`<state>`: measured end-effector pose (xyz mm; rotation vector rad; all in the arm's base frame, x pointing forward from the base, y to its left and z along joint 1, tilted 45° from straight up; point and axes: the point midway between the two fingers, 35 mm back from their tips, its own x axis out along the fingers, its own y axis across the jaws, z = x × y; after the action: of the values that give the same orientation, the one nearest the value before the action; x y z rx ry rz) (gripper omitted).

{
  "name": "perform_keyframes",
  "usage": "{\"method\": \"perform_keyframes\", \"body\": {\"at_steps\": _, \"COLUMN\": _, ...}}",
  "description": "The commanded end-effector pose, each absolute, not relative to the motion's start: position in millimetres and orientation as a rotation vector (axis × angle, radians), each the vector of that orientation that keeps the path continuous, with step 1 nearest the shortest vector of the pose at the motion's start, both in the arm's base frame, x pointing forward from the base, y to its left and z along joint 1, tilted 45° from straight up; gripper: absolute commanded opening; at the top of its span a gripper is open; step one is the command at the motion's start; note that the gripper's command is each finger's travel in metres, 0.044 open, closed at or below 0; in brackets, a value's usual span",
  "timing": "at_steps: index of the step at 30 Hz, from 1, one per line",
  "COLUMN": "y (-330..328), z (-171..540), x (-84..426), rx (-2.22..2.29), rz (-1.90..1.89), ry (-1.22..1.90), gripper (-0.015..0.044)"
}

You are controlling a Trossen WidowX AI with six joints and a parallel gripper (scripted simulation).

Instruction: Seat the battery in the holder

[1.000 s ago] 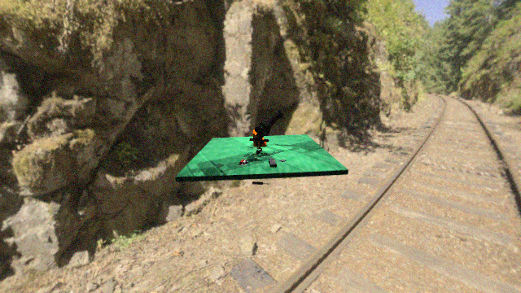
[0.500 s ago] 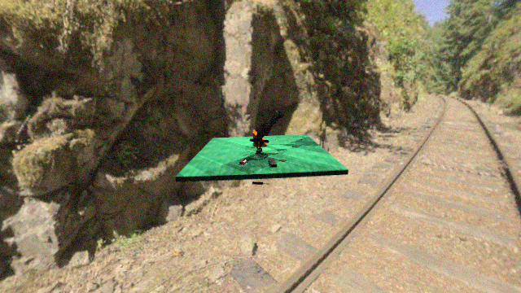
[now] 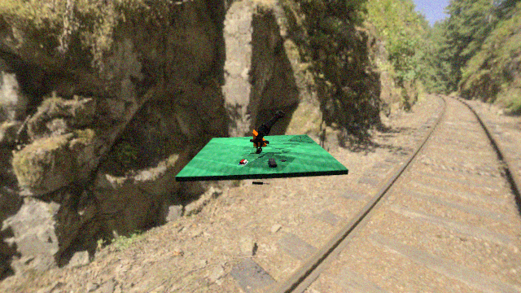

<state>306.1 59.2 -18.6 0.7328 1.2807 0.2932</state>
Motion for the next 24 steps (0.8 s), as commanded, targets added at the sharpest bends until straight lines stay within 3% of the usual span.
{"method": "perform_keyframes", "body": {"at_steps": 1, "y": 59.6, "z": -18.3, "x": 305.7, "rx": 0.736, "rz": 0.277, "ry": 1.255, "gripper": 0.0066}}
{"method": "perform_keyframes", "body": {"at_steps": 24, "y": 65.0, "z": -18.4, "x": 298.4, "rx": 0.749, "rz": 0.231, "ry": 1.166, "gripper": 0.0066}}
